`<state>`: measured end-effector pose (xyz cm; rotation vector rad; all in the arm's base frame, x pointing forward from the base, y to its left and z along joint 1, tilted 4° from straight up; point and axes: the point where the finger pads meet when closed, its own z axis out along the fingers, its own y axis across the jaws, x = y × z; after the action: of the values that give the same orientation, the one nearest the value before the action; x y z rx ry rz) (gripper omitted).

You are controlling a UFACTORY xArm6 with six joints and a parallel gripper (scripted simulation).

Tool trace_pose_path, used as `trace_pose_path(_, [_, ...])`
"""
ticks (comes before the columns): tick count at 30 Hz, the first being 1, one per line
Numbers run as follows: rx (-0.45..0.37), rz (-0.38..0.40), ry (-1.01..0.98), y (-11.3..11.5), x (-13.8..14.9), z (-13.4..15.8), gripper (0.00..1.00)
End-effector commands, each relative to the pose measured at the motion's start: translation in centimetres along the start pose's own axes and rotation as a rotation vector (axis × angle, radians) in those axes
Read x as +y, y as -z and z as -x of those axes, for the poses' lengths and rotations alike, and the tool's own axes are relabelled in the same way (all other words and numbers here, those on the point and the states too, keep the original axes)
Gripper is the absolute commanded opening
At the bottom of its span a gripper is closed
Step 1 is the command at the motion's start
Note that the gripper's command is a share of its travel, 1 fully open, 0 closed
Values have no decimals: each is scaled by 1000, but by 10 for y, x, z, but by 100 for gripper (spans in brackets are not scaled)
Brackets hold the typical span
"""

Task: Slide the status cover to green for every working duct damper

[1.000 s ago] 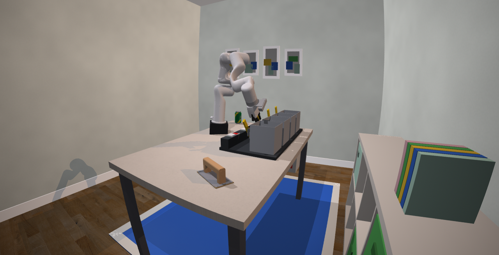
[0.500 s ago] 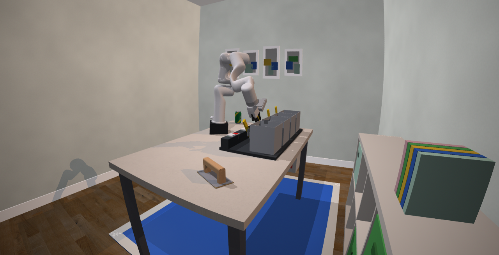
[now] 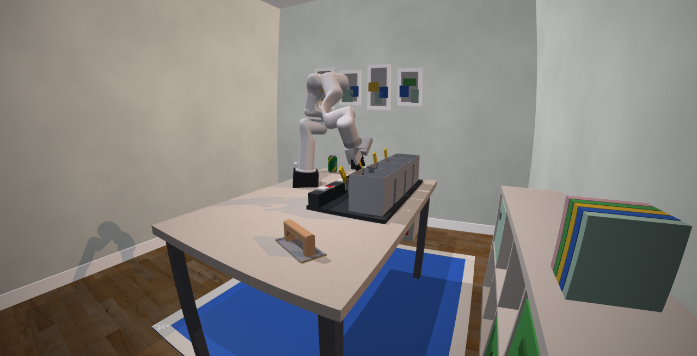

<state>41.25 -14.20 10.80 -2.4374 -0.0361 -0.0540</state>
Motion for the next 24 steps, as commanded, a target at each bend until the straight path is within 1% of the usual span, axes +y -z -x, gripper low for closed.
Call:
trace_pose_path(1, [3, 2, 2, 2, 0, -1, 39])
trace_pose_path(8, [3, 2, 2, 3, 0, -1, 39])
trace_pose_path(15, [3, 2, 2, 19, 0, -1, 39])
trace_pose_path(17, [3, 2, 2, 19, 0, -1, 39])
trace_pose_path(24, [3, 2, 2, 46, 0, -1, 39])
